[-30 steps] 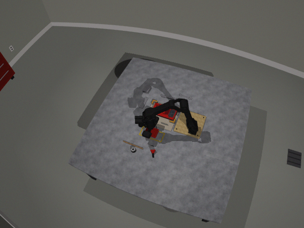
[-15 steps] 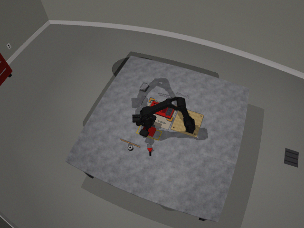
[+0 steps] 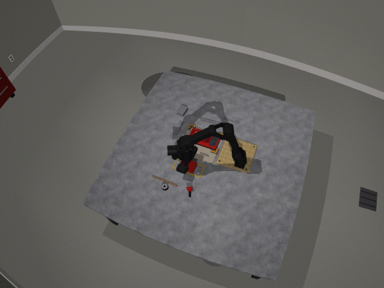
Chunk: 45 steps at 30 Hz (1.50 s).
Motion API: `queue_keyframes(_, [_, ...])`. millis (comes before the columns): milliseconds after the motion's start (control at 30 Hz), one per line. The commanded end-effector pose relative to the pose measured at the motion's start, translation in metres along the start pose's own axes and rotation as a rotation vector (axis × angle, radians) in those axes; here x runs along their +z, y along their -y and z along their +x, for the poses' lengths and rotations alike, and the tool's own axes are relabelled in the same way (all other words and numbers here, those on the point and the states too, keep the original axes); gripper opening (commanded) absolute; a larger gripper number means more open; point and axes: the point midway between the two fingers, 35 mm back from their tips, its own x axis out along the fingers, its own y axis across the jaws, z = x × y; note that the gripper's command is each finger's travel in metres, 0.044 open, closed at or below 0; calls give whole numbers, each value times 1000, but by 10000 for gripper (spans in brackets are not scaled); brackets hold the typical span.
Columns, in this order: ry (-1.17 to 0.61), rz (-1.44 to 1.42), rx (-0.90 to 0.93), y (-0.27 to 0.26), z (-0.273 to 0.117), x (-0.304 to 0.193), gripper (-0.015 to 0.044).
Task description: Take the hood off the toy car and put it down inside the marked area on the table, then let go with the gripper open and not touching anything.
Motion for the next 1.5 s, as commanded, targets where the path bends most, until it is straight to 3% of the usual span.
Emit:
queue_keyframes(0, [0,4,3,-1,2,0,0])
queue_keyframes(367, [0,4,3,-1,8,0,0])
queue_keyframes(933, [0,0,0,0,4,0,440])
queue_keyframes(1200, [0,0,-1,0,-63,0,440])
queue_keyframes(1467, [0,0,-1,0,-65,0,440])
